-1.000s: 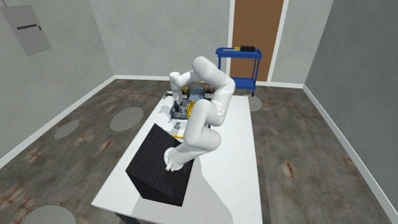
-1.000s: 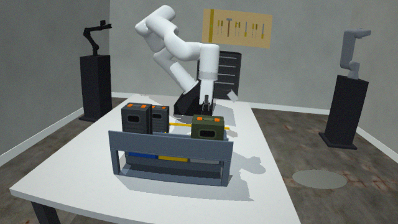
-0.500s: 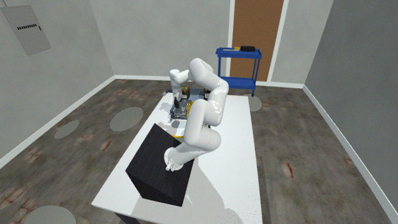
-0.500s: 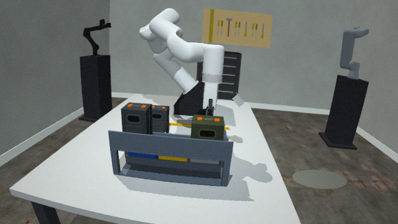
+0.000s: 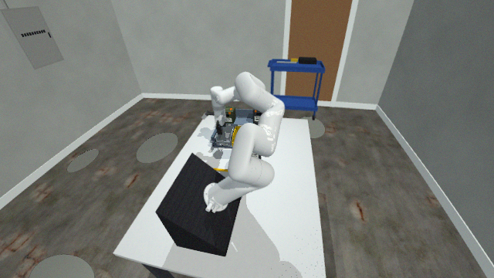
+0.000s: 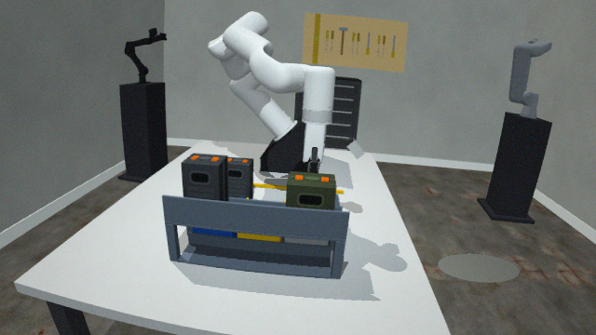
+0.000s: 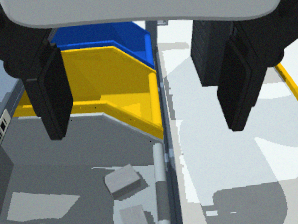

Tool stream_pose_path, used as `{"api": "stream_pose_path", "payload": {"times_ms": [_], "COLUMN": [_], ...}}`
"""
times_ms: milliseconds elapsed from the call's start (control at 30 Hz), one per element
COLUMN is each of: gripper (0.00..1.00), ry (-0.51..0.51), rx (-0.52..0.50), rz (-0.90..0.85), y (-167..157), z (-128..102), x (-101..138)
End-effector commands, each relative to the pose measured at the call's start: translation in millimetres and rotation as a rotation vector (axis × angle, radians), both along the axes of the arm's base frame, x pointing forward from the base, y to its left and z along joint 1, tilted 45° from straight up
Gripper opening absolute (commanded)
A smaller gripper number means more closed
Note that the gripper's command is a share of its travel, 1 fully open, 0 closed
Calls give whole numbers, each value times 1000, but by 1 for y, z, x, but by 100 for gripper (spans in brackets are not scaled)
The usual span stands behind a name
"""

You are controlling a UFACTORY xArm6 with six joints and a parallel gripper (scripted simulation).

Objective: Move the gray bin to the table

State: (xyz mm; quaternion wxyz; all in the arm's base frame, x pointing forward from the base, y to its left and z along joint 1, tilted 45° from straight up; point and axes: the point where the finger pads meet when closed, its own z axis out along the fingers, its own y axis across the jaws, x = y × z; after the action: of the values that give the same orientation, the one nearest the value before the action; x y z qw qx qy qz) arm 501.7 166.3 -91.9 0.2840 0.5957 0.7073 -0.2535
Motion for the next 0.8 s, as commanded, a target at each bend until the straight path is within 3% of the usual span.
{"api": "stream_pose_path", "payload": {"times_ms": [0,767], "gripper": [100,100], "ry": [-3,-3], "rx": [3,3], "rz": [2,2], "y": [2,0], "z": [1,3], "x": [1,-5]}}
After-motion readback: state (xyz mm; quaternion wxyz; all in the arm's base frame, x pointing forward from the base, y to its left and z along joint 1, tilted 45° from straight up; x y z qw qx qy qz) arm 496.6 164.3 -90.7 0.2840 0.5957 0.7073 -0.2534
